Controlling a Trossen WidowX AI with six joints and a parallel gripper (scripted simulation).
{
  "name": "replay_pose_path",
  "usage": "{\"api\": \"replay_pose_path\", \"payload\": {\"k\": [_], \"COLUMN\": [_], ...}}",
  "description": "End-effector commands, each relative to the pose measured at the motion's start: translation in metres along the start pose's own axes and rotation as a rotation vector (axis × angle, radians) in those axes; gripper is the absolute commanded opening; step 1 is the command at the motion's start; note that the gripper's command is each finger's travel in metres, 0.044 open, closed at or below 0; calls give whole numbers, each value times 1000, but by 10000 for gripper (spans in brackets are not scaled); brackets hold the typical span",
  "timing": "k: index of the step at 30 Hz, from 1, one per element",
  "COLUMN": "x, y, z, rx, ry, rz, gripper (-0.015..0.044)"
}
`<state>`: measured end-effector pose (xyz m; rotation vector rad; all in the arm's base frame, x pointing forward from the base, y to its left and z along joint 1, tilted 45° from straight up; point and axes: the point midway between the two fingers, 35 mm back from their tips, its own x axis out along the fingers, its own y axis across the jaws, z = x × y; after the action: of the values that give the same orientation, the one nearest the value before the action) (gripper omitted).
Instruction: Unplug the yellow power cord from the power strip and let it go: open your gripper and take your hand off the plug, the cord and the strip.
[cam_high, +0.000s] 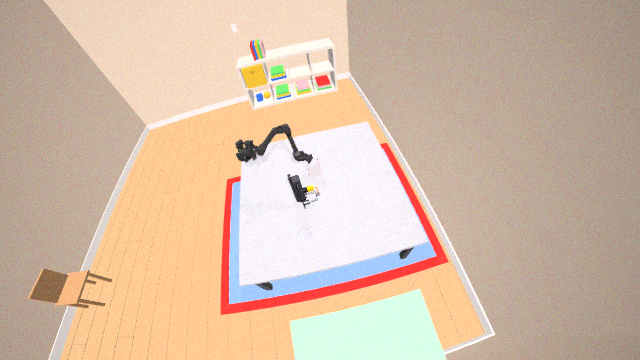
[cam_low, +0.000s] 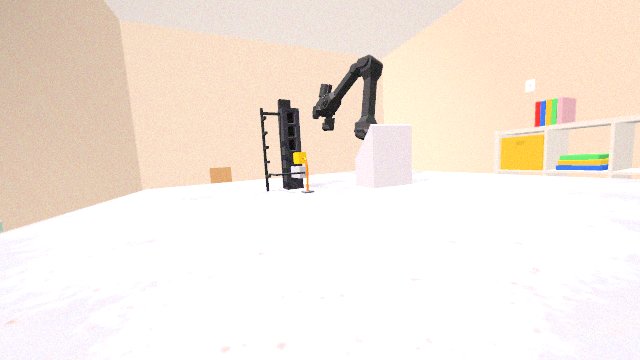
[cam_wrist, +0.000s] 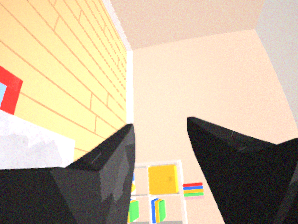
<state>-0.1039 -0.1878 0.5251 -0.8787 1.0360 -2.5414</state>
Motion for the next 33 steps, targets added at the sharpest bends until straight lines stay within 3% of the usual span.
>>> {"api": "replay_pose_path", "payload": {"k": [1, 16, 33], "x": [-7, -93, -275], "y": [27, 106, 146], "z": [32, 142, 217], "rx": [10, 73, 116], "ry": [-115, -551, -1046], "rz": [94, 455, 903], "gripper": [160, 160, 160]}}
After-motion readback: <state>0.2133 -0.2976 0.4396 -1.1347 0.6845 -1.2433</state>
